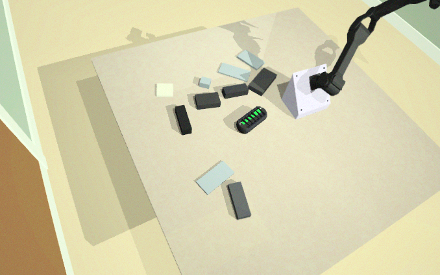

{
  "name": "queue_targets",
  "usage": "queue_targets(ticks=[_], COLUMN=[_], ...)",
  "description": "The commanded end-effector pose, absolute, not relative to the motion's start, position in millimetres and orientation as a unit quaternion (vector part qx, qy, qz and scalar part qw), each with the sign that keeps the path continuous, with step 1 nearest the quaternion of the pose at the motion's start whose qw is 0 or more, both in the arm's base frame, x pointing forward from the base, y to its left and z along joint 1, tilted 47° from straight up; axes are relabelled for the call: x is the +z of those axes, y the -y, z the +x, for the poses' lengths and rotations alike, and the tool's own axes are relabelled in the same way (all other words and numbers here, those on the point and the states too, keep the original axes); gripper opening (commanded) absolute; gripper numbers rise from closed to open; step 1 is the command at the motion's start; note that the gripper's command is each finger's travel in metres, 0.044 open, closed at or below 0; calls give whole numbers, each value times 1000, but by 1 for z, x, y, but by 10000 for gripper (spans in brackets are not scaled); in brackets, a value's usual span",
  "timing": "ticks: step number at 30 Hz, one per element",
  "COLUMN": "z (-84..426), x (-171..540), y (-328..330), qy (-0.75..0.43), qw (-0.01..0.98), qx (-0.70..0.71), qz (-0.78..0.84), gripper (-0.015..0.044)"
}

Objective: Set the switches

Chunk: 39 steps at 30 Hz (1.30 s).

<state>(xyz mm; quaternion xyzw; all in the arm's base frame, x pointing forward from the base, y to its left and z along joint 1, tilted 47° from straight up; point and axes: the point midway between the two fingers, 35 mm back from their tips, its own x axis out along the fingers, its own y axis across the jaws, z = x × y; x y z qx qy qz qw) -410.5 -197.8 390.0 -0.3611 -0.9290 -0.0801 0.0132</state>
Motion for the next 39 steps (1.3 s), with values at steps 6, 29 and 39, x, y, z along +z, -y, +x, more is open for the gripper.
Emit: queue_targets(ticks=[6,29,39], z=[-409,-279,-164], x=[402,575,619], y=[194,34,-60], qy=[932,850,734], qw=[36,302,432], qx=[-77,207,347], qz=[-353,-379,-391], gripper=[242,0,0])
